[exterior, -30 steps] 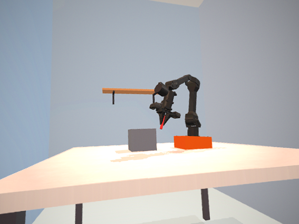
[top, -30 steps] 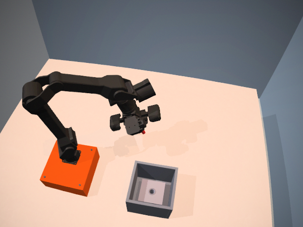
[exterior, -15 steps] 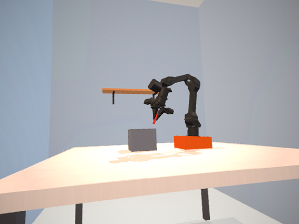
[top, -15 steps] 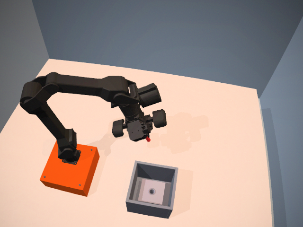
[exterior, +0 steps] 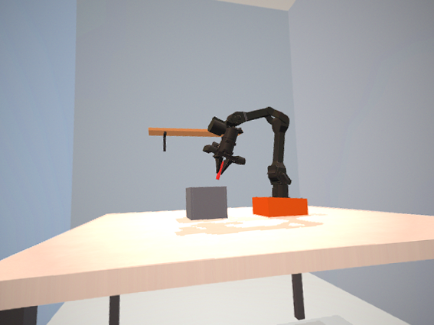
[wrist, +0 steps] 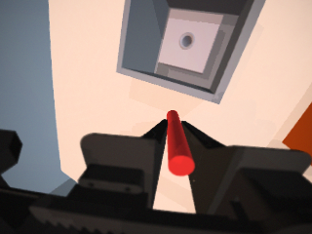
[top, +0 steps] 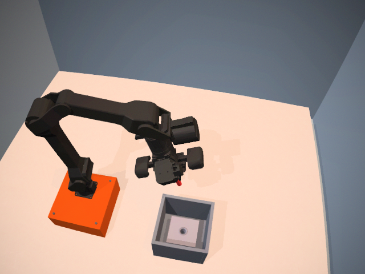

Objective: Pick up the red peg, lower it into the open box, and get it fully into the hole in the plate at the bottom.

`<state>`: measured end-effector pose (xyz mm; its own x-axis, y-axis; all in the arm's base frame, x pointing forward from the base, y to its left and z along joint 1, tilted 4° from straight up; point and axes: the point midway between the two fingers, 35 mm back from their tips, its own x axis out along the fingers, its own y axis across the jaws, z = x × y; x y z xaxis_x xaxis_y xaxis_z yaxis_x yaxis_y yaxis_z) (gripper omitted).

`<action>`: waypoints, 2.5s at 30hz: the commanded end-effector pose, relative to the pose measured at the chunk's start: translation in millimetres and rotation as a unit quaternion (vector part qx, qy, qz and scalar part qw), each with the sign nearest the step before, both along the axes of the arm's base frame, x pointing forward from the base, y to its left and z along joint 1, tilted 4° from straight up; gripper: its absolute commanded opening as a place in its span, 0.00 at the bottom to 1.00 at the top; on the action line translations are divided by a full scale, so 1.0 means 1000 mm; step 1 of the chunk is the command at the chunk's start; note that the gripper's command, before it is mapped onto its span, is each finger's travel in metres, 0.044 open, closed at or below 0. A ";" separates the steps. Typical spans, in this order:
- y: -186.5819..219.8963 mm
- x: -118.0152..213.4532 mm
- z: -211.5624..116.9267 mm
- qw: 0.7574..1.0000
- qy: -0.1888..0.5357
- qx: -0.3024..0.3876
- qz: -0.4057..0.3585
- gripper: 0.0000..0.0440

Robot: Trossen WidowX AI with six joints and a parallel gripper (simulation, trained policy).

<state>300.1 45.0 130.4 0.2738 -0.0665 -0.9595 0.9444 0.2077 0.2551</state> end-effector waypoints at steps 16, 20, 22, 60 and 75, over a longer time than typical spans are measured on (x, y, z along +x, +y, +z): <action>-0.046 0.014 -0.013 0.999 0.043 -0.011 -0.010 0.00; -0.055 0.016 -0.018 0.999 0.052 -0.011 -0.010 0.00; -0.059 0.018 -0.020 0.998 0.056 -0.010 -0.010 0.00; -0.106 0.042 -0.103 0.995 0.099 0.008 0.011 0.01; -0.105 0.048 -0.102 0.991 0.113 0.061 0.025 0.33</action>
<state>345.8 -58.6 25.7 0.0506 0.0311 -0.9982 0.9693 0.2394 0.0566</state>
